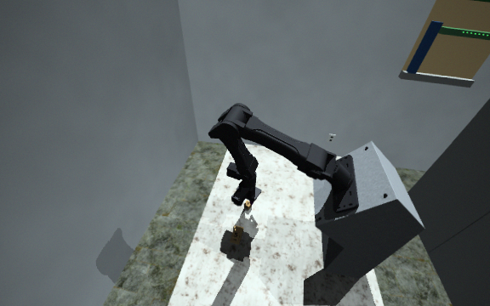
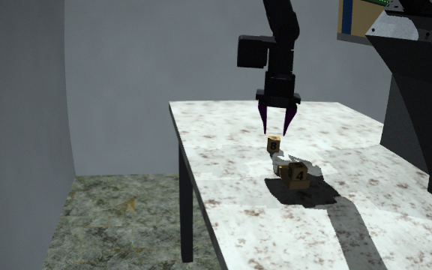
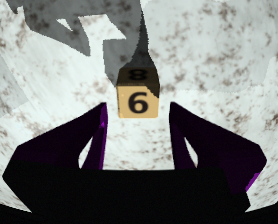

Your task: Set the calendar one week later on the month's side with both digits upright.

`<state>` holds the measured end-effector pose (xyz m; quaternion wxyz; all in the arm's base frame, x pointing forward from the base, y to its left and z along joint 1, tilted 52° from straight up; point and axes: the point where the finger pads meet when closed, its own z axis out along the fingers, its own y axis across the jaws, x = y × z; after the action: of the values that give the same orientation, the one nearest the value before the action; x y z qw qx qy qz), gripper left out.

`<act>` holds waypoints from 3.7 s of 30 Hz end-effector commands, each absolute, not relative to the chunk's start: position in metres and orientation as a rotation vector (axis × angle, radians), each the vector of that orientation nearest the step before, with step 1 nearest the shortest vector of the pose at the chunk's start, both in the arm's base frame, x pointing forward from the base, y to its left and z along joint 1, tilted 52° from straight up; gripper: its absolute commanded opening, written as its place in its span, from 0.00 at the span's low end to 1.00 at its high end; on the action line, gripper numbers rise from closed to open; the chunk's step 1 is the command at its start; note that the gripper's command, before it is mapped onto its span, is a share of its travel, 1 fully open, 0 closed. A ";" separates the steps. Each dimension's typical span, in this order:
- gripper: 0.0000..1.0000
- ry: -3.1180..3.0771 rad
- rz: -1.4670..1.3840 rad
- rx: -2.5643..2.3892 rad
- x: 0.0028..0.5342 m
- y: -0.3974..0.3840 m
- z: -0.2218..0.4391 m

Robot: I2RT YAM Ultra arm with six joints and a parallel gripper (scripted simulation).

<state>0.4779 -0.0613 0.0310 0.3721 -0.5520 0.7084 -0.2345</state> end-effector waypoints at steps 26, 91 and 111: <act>0.45 1.812 -0.606 -1.410 0.480 -0.062 0.033; 0.26 1.812 -0.606 -1.410 0.507 -0.059 0.012; 0.26 1.812 -0.606 -1.410 0.507 -0.059 0.012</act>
<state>0.5060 -0.0583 0.0087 0.3716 -0.5521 0.7088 -0.2339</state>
